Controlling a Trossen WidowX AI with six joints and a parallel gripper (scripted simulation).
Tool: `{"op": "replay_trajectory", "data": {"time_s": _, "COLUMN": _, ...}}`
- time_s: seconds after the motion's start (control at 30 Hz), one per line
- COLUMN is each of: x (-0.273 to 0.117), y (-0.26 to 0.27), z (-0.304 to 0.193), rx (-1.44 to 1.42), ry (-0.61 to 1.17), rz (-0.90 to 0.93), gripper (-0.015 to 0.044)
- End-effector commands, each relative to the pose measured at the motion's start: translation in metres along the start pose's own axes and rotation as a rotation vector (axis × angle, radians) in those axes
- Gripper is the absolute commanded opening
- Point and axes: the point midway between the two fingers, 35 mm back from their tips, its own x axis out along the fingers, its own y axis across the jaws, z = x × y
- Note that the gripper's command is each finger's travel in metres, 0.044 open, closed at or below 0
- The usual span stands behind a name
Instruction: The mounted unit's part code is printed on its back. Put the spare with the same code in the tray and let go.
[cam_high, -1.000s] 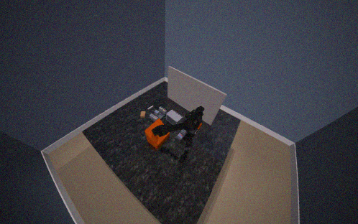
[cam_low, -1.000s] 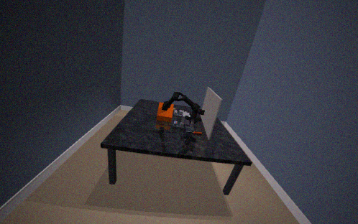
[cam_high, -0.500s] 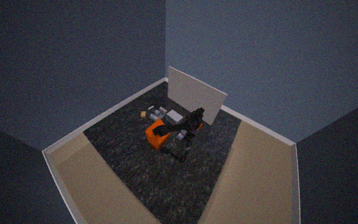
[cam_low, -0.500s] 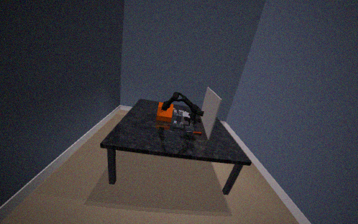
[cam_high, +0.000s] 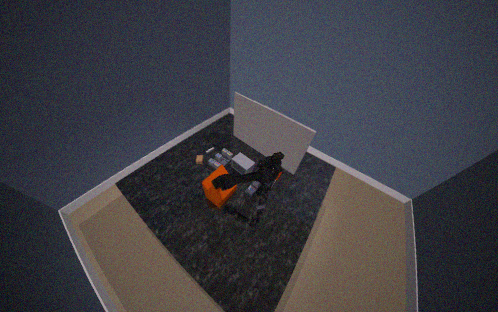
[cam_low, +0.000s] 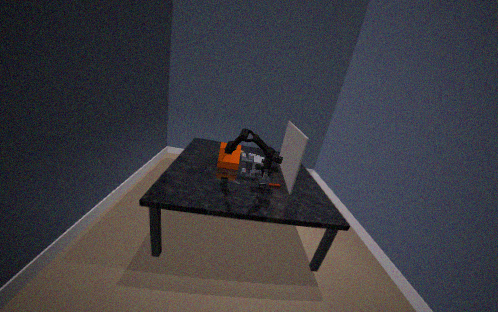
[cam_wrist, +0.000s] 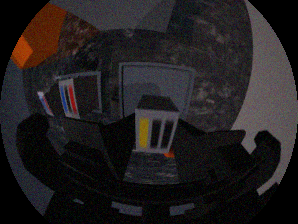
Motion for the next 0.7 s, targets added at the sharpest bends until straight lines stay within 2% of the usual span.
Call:
{"op": "replay_trajectory", "data": {"time_s": 0.0, "x": 0.003, "y": 0.001, "z": 0.001, "rx": -0.006, "ry": -0.002, "rz": -0.002, "gripper": 0.0000}}
{"op": "replay_trajectory", "data": {"time_s": 0.53, "x": 0.001, "y": 0.000, "z": 0.000, "rx": 0.000, "ry": 0.000, "rz": 0.000, "gripper": 0.0420}}
{"op": "replay_trajectory", "data": {"time_s": 0.6, "x": -0.010, "y": -0.002, "z": 0.001, "rx": 0.000, "ry": -0.003, "rz": 0.000, "gripper": 0.0440}}
{"op": "replay_trajectory", "data": {"time_s": 0.67, "x": -0.043, "y": -0.004, "z": 0.002, "rx": -0.002, "ry": -0.008, "rz": -0.001, "gripper": 0.0440}}
